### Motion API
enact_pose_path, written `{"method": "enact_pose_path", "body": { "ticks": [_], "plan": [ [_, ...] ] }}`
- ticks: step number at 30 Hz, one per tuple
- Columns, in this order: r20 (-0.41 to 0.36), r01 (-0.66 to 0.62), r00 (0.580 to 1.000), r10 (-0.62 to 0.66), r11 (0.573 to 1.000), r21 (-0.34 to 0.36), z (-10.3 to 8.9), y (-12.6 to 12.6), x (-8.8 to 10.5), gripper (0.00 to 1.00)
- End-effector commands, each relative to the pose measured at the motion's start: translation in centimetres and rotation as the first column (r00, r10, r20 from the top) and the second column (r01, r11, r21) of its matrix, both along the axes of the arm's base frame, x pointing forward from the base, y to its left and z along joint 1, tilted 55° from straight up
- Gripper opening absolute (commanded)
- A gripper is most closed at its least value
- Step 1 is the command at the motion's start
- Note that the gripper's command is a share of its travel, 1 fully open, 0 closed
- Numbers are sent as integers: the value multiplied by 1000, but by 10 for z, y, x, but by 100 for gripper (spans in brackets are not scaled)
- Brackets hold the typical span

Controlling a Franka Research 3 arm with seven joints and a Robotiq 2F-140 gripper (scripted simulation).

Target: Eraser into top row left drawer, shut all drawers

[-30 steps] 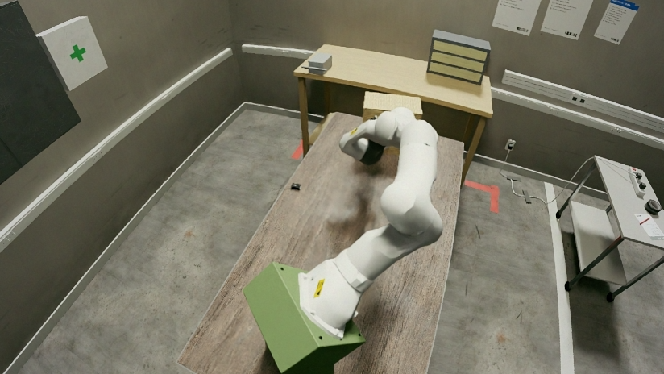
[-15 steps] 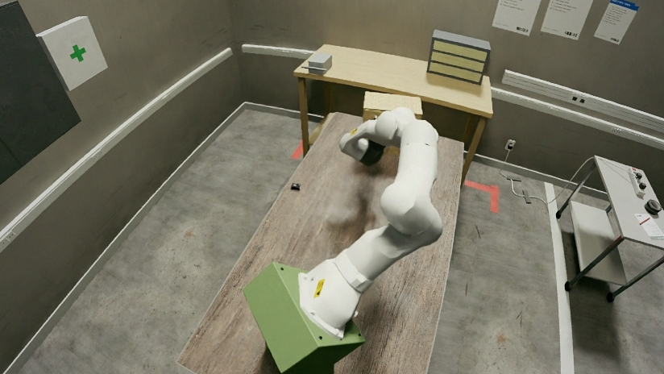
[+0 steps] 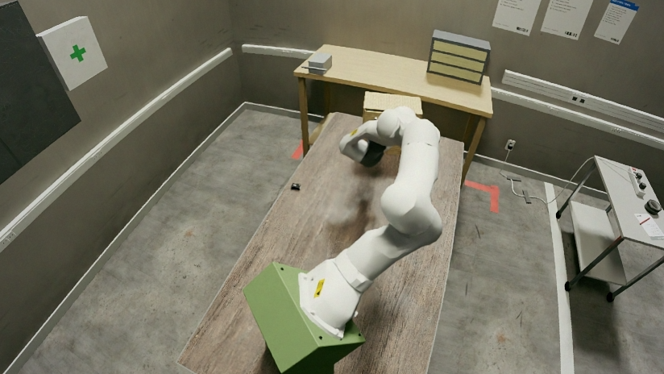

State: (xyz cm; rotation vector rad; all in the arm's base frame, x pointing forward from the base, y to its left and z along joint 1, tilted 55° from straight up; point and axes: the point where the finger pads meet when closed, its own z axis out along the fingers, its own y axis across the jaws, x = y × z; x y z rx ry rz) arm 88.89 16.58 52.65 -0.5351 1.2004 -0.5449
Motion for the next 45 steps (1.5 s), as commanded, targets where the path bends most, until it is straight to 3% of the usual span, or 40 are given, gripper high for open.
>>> {"method": "enact_pose_path", "body": {
  "ticks": [1,45],
  "plan": [
    [-1,1,1000,-1,1000,-5,-4,-3,-3,17],
    [-1,1,1000,-1,1000,-5,-28,-18,-41,17]
  ]
}}
